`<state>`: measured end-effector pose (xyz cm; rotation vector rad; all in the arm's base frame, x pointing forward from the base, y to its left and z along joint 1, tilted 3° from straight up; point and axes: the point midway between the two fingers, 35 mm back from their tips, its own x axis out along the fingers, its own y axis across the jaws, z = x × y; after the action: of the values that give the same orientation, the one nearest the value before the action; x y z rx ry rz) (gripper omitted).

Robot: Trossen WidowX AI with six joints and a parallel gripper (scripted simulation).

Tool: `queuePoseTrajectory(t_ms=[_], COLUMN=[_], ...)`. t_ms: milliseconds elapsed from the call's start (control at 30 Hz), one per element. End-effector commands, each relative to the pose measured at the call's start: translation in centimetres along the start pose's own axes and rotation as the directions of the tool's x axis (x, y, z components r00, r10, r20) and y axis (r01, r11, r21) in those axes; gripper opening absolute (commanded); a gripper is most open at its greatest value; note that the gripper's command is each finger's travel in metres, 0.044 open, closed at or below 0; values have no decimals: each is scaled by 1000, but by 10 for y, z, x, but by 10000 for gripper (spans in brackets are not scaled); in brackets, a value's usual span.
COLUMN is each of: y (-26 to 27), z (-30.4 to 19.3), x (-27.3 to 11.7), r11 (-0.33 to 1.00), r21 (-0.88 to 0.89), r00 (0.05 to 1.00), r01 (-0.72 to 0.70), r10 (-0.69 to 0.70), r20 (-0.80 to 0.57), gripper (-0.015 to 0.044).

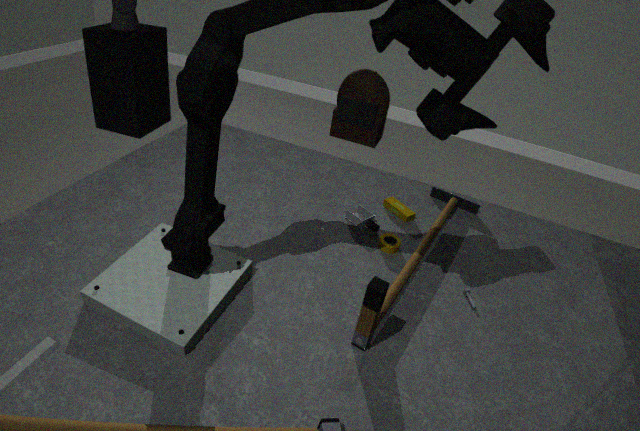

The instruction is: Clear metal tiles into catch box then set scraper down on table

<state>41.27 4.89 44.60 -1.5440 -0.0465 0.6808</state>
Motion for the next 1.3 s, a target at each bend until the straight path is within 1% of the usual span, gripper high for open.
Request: queuePoseTrajectory(t_ms=[0, 667, 1267], y=[-2, 0, 2], z=[-14, -94, -95], x=[1, -5, -5], r11=[999, 947, 951], r21=[-54, -320, -309], r00=[1000, 999, 998], r01=[6, 26, 20], r10=[-6, -40, -36], r20=[-2, -37, -45], gripper=[440, 440, 440])
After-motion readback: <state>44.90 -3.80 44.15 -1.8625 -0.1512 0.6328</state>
